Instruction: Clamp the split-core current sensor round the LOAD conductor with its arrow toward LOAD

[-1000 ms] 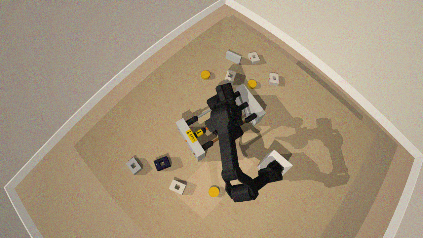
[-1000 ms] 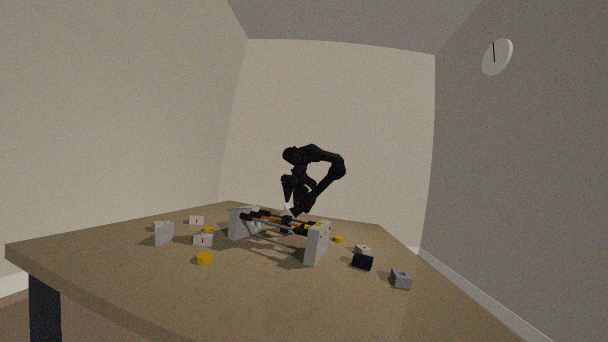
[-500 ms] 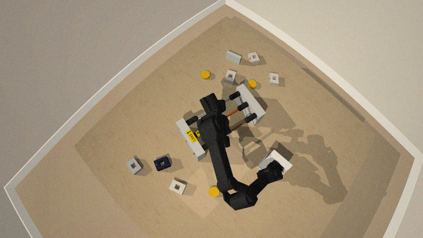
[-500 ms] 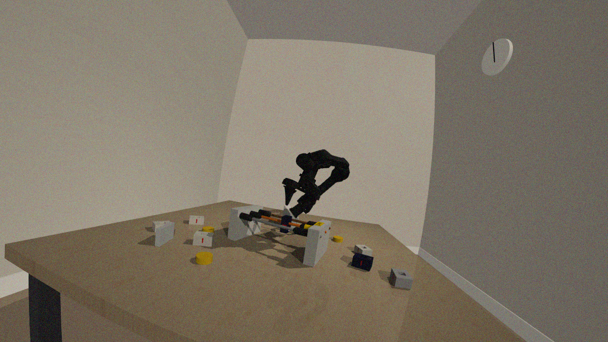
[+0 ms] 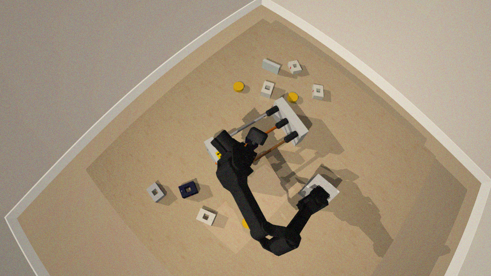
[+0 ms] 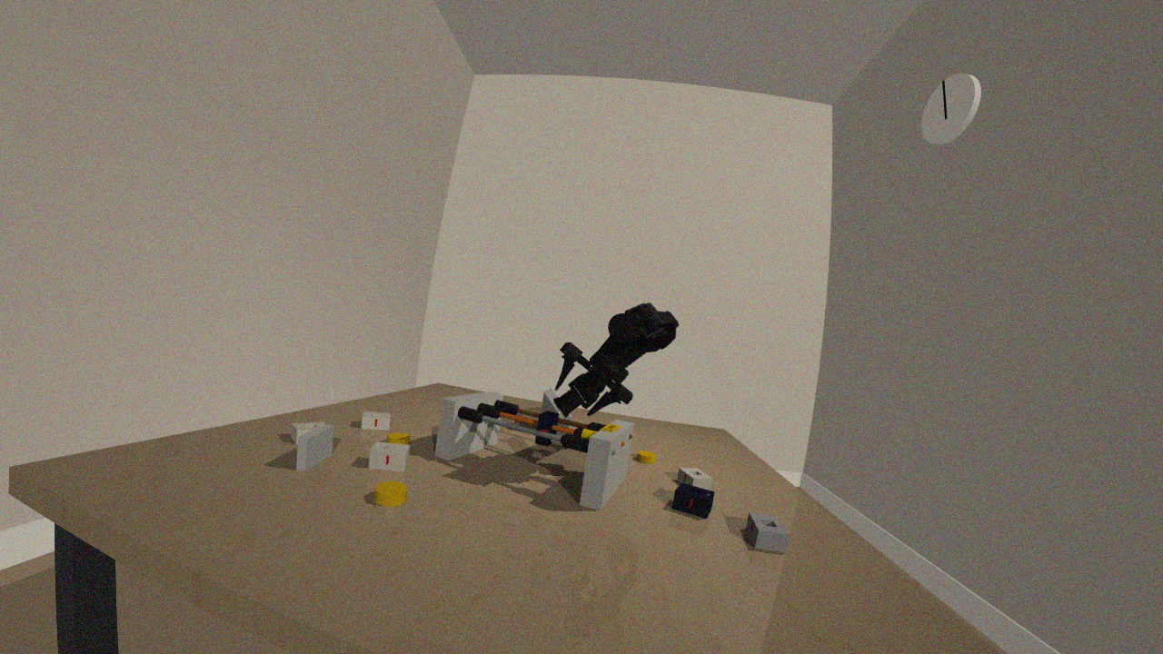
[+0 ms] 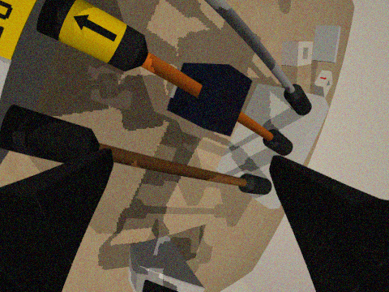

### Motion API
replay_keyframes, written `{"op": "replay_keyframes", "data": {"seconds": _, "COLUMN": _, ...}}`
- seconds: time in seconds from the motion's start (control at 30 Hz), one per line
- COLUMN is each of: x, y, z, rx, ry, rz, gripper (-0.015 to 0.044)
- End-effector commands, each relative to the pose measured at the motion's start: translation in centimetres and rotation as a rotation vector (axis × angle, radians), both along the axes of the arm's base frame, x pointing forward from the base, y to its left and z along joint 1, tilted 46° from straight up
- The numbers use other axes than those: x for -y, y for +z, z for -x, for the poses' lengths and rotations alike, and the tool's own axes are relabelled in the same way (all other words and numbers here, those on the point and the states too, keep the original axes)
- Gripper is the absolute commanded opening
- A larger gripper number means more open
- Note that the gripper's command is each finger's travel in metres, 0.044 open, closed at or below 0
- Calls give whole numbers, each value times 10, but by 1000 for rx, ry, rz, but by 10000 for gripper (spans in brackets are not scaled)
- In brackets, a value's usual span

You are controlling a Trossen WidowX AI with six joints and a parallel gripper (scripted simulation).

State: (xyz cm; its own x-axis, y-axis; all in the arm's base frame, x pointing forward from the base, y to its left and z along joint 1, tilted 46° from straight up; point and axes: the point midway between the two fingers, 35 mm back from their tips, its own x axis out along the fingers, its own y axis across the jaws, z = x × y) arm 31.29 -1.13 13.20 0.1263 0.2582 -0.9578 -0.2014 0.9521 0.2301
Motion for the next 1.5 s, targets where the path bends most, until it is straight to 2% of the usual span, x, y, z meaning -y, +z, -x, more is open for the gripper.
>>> {"op": "replay_keyframes", "data": {"seconds": 0.0, "x": -18, "y": 23, "z": 7, "rx": 5, "ry": -676, "rz": 133, "gripper": 440}}
{"op": "replay_keyframes", "data": {"seconds": 0.3, "x": -30, "y": 42, "z": 10, "rx": 105, "ry": -1104, "rz": 100, "gripper": 440}}
{"op": "replay_keyframes", "data": {"seconds": 0.6, "x": -39, "y": 61, "z": 14, "rx": 209, "ry": -1518, "rz": -43, "gripper": 440}}
{"op": "replay_keyframes", "data": {"seconds": 1.47, "x": -39, "y": 58, "z": 13, "rx": 181, "ry": -1433, "rz": -10, "gripper": 440}}
